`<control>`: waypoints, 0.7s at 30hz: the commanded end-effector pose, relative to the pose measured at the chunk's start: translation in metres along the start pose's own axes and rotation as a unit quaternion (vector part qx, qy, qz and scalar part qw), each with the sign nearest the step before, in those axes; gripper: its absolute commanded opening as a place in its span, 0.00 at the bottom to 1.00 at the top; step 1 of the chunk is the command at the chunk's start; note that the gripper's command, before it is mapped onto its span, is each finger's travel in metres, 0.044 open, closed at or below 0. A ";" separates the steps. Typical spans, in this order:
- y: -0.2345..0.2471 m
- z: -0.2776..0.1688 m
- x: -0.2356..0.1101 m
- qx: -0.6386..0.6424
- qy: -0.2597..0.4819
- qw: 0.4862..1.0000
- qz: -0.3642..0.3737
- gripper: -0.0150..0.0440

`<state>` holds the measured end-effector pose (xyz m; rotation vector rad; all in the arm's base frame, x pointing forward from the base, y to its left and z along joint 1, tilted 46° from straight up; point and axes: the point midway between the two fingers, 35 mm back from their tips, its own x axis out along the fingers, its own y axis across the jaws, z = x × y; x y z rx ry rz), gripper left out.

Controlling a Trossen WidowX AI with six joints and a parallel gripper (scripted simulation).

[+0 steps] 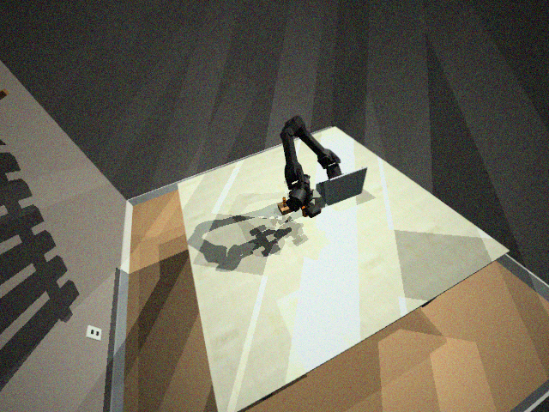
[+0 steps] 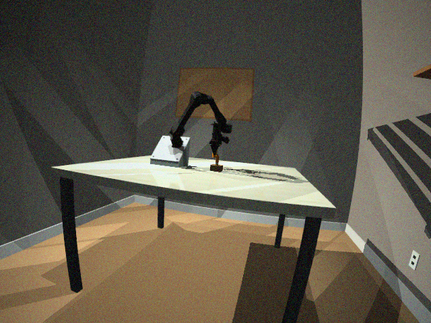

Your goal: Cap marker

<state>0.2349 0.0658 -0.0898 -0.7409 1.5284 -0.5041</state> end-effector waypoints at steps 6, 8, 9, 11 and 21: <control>-0.031 0.019 -0.018 0.003 -0.009 1.000 0.004 0.25; -0.039 0.022 -0.022 0.003 -0.009 1.000 0.004 0.25; -0.043 0.024 -0.023 0.003 -0.009 1.000 0.004 0.25; -0.051 0.026 -0.026 0.003 -0.009 1.000 0.004 0.25; -0.095 0.035 -0.040 0.003 -0.009 1.000 0.001 0.25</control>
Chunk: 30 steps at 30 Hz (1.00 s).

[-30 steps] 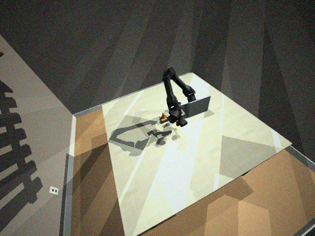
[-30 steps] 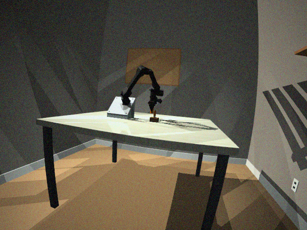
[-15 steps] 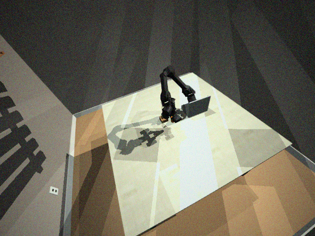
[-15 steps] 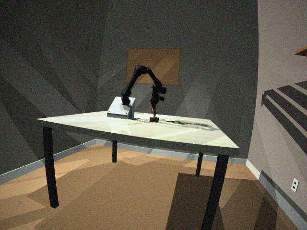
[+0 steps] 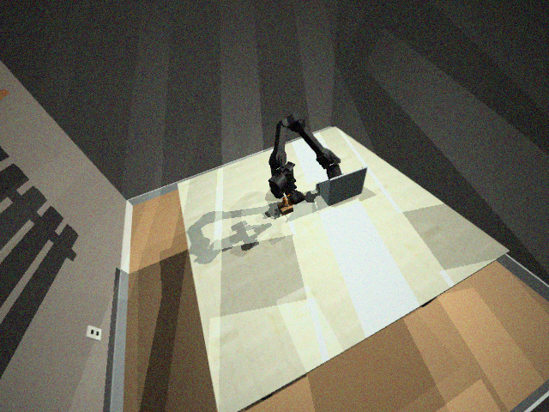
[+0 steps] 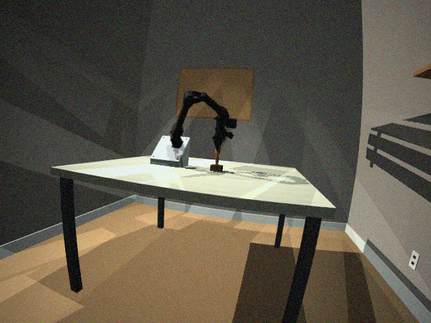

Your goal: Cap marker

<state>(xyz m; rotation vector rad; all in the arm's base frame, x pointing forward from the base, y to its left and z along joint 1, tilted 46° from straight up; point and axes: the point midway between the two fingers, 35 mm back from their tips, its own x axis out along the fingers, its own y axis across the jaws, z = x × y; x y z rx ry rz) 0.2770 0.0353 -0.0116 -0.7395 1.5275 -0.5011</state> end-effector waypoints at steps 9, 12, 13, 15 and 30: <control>-0.054 0.007 -0.018 0.004 -0.006 1.000 -0.004 0.25; -0.061 0.007 -0.020 0.004 -0.006 1.000 -0.005 0.25; -0.061 0.007 -0.020 0.004 -0.006 1.000 -0.005 0.25; -0.061 0.007 -0.019 0.004 -0.006 1.000 -0.005 0.25; -0.060 0.009 0.000 0.004 -0.006 1.000 -0.005 0.25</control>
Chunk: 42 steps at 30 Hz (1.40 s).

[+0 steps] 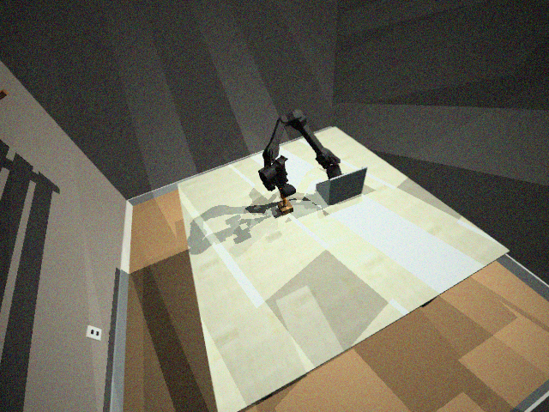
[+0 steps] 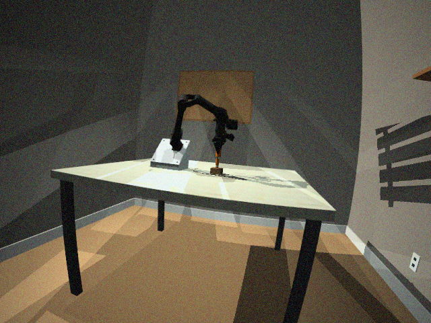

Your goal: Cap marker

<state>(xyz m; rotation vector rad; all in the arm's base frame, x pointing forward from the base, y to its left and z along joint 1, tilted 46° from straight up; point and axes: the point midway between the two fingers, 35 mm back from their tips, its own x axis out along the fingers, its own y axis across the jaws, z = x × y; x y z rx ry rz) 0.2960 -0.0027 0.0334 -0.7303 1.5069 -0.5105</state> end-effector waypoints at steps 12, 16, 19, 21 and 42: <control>0.000 -0.001 0.025 -0.005 0.001 1.000 -0.003 0.25; 0.000 -0.001 0.031 -0.005 0.001 1.000 -0.003 0.25; 0.000 -0.002 0.036 -0.005 0.001 1.000 -0.004 0.25; 0.000 -0.002 0.039 -0.005 0.001 1.000 -0.004 0.25; -0.001 -0.002 0.046 -0.002 0.001 1.000 -0.002 0.57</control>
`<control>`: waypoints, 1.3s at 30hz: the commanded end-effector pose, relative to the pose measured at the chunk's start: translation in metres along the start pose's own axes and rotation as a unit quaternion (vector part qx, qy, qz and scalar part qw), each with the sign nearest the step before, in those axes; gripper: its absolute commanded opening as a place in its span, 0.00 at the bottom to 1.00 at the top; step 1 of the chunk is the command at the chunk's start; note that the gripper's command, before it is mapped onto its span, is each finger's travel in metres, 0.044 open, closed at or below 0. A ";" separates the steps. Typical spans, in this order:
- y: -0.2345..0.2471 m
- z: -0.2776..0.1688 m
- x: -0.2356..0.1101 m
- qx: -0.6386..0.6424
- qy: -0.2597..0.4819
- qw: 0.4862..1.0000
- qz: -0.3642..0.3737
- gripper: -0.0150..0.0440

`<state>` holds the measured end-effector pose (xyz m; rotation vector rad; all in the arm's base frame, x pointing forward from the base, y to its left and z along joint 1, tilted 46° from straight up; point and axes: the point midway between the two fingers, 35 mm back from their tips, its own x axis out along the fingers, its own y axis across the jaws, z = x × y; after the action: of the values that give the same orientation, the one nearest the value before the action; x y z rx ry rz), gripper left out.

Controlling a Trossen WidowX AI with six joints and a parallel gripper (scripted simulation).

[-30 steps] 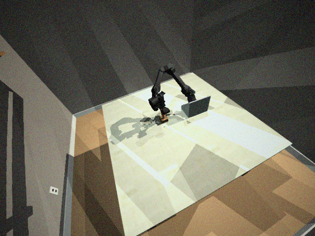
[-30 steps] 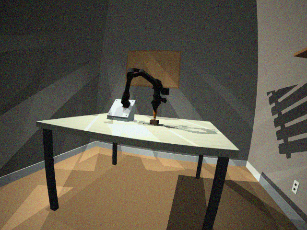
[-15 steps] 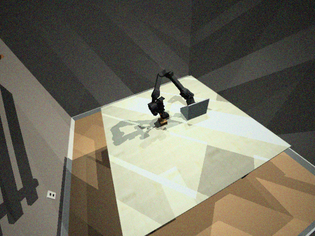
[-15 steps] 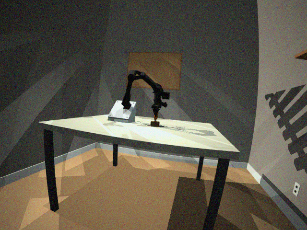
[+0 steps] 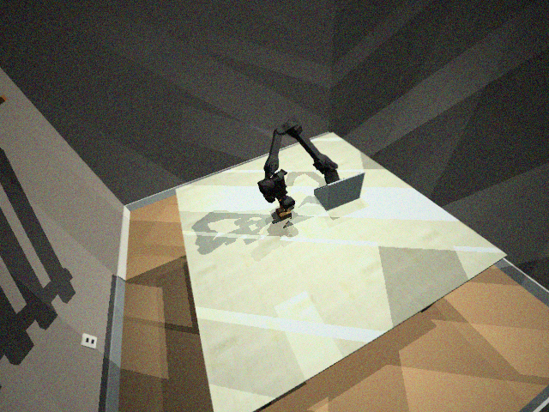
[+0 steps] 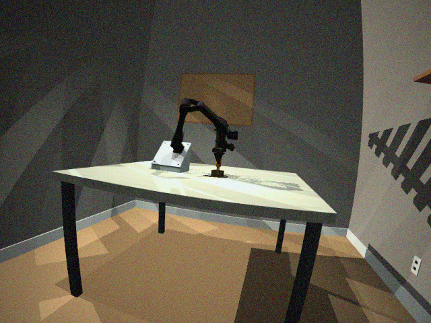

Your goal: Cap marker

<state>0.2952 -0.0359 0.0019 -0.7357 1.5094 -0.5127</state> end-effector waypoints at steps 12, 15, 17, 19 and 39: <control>0.001 0.002 -0.012 0.000 -0.001 1.000 0.001 1.00; 0.001 0.002 -0.062 0.000 0.000 1.000 0.002 1.00; 0.001 0.000 -0.075 0.000 0.000 1.000 0.002 1.00; 0.001 0.000 -0.075 0.000 0.000 1.000 0.002 1.00; 0.001 0.000 -0.066 0.040 0.000 0.999 -0.001 0.25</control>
<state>0.2931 0.0120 0.0474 -0.6776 1.4841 -0.5666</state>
